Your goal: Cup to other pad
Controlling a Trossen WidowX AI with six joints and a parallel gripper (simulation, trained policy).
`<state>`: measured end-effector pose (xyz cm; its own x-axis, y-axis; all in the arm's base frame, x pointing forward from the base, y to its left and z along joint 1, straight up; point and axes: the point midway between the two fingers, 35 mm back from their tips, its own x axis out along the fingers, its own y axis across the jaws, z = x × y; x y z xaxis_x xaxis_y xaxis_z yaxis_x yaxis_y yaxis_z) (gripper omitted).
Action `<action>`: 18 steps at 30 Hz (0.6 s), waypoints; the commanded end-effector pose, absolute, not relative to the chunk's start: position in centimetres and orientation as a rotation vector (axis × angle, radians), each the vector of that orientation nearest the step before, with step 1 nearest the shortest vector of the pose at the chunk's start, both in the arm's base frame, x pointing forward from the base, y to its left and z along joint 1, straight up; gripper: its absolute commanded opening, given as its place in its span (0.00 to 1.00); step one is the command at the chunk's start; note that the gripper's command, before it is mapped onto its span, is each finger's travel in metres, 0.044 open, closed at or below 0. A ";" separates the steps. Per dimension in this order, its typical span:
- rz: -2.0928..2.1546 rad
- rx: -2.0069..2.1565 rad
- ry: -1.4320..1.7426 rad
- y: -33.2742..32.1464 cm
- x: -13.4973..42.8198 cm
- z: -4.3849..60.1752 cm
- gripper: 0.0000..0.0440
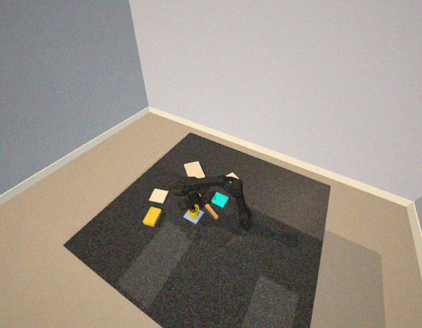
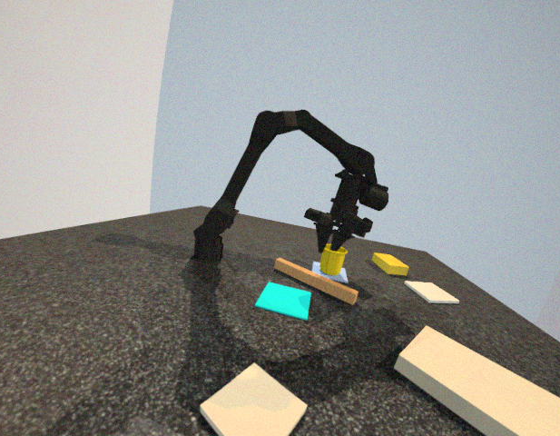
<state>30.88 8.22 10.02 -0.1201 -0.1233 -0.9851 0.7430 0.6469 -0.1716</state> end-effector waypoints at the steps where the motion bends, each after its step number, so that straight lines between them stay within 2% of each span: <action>1: -0.803 0.513 1.536 8.0 30.6 8.8 0.45; 7: -0.777 0.477 1.562 7.9 30.3 6.9 0.44; 14: -0.743 0.437 1.565 7.4 30.1 6.3 0.07; 16: -0.737 0.430 1.563 7.2 30.0 6.5 0.01; 18: -0.734 0.432 1.562 7.1 29.9 6.8 0.00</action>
<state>30.47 7.56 6.94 -0.1195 -0.1353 -0.9836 0.6700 0.7201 -0.1805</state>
